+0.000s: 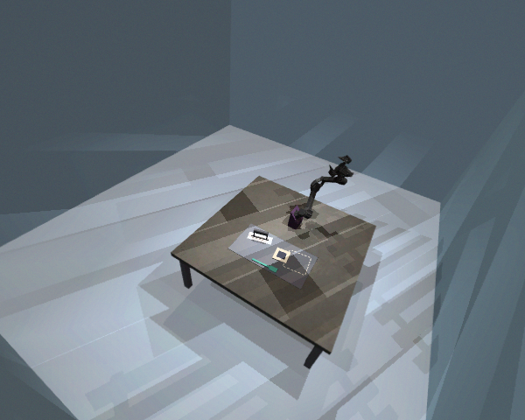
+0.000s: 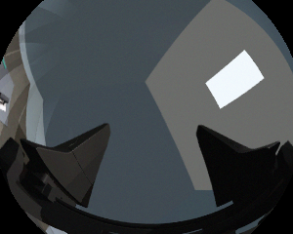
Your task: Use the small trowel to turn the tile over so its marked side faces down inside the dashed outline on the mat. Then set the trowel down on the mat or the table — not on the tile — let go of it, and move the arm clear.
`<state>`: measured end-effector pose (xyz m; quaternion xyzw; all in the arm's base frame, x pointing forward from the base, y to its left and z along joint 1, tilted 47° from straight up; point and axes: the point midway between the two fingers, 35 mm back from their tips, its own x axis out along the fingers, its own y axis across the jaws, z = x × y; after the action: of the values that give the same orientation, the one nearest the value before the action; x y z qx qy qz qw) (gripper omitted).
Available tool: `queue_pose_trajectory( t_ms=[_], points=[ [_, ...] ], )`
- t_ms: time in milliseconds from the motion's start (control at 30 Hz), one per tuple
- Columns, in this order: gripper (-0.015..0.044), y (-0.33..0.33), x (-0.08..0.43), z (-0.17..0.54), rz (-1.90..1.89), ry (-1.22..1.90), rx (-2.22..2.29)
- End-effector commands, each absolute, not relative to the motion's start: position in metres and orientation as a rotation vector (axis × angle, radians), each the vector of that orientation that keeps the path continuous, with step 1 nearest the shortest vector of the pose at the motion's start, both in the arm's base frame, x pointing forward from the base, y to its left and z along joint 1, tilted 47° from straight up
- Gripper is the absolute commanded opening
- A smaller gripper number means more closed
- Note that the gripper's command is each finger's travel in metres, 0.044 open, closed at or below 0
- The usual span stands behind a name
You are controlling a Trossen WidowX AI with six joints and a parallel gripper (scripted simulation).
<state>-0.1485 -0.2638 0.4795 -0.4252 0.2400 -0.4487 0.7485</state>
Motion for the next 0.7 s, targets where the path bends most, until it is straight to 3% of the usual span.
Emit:
queue_pose_trajectory(
  t_ms=[0, 333, 667],
  points=[
    [0.0374, -0.2638, -0.1485, 0.4795, -0.981, 0.525, -0.93],
    [0.0111, -0.2638, -0.1485, 0.4795, -0.981, 0.525, -0.93],
    [0.01, -0.2638, -0.1485, 0.4795, -0.981, 0.525, -0.93]
  ],
)
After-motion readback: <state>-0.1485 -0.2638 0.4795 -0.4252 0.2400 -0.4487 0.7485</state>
